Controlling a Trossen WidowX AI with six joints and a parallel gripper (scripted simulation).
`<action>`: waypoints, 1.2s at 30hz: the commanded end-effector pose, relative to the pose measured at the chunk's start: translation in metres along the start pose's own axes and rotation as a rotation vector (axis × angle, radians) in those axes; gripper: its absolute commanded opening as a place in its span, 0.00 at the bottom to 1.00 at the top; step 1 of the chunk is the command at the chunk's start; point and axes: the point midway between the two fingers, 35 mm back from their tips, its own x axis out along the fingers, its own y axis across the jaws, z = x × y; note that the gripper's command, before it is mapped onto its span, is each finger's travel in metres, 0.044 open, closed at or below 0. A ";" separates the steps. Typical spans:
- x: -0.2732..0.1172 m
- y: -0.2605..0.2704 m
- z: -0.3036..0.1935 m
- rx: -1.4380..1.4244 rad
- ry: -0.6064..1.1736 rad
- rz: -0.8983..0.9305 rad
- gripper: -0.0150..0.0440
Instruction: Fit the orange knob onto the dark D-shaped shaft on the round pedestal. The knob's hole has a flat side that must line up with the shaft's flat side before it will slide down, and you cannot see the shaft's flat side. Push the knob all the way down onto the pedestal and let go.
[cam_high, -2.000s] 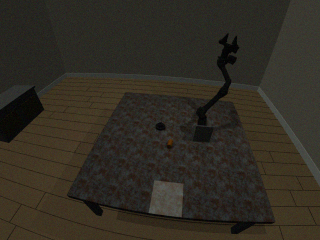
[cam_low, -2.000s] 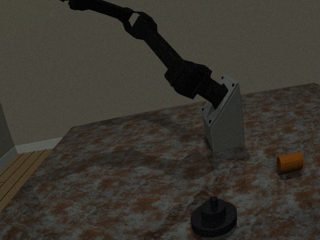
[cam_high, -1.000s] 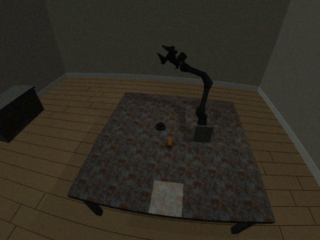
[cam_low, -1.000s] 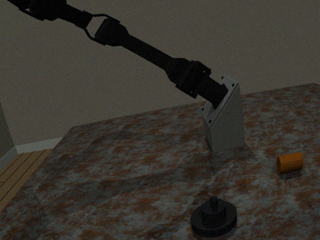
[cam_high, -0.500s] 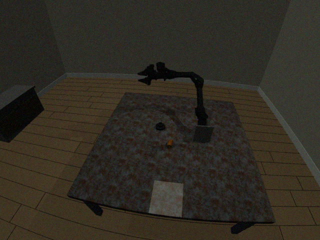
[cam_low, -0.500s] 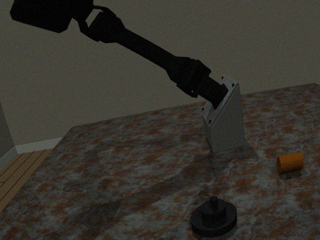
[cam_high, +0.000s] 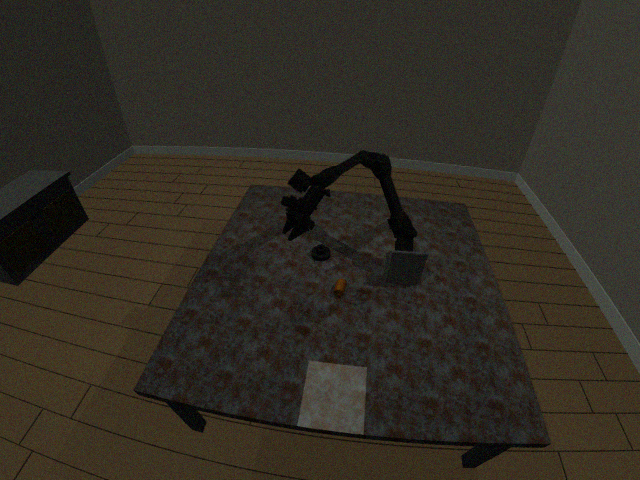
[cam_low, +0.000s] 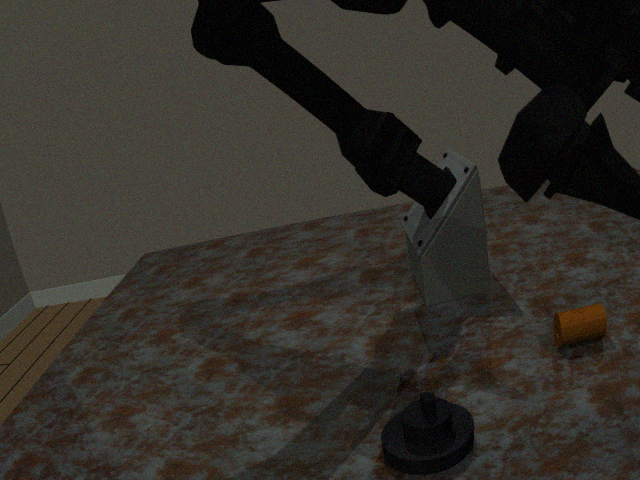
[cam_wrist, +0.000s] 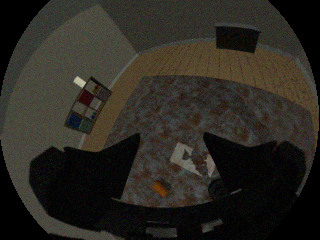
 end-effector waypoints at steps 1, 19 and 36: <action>0.027 0.033 -0.062 -0.246 0.230 -0.007 1.00; 0.044 0.064 -0.241 -1.053 0.874 0.034 1.00; 0.064 0.053 -0.259 -1.053 0.874 0.033 1.00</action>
